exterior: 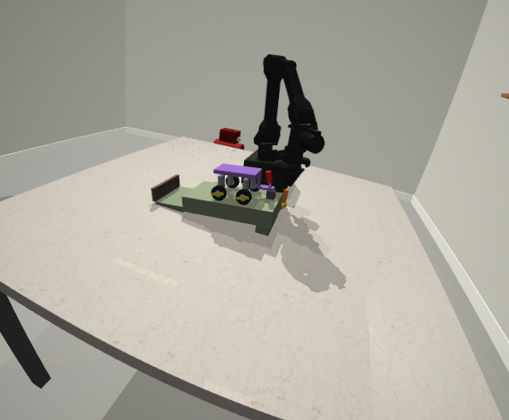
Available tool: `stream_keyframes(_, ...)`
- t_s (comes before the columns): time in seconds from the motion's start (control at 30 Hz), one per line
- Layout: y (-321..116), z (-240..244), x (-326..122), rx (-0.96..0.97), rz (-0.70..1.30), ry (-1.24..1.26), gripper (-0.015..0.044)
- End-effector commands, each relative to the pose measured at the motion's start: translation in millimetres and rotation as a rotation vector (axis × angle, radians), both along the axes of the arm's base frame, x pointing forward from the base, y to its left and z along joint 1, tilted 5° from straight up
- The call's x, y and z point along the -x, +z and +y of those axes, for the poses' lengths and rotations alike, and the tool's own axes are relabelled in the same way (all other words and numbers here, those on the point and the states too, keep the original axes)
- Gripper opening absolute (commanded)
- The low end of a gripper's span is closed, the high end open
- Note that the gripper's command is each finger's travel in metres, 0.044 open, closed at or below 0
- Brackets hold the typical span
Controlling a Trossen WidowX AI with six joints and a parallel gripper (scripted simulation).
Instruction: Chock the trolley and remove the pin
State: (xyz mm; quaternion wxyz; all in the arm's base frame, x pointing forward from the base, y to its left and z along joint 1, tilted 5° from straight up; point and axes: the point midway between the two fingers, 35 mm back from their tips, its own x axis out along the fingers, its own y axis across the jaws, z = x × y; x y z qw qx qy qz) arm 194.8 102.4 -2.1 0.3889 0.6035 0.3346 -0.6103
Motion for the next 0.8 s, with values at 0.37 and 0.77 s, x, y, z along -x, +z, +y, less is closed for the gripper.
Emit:
stream_keyframes(0.37, -23, -3, 1, 0.006, 0.005, 0.004, 0.0190)
stream_keyframes(0.77, -35, -4, 1, 0.006, 0.005, 0.004, 0.0190)
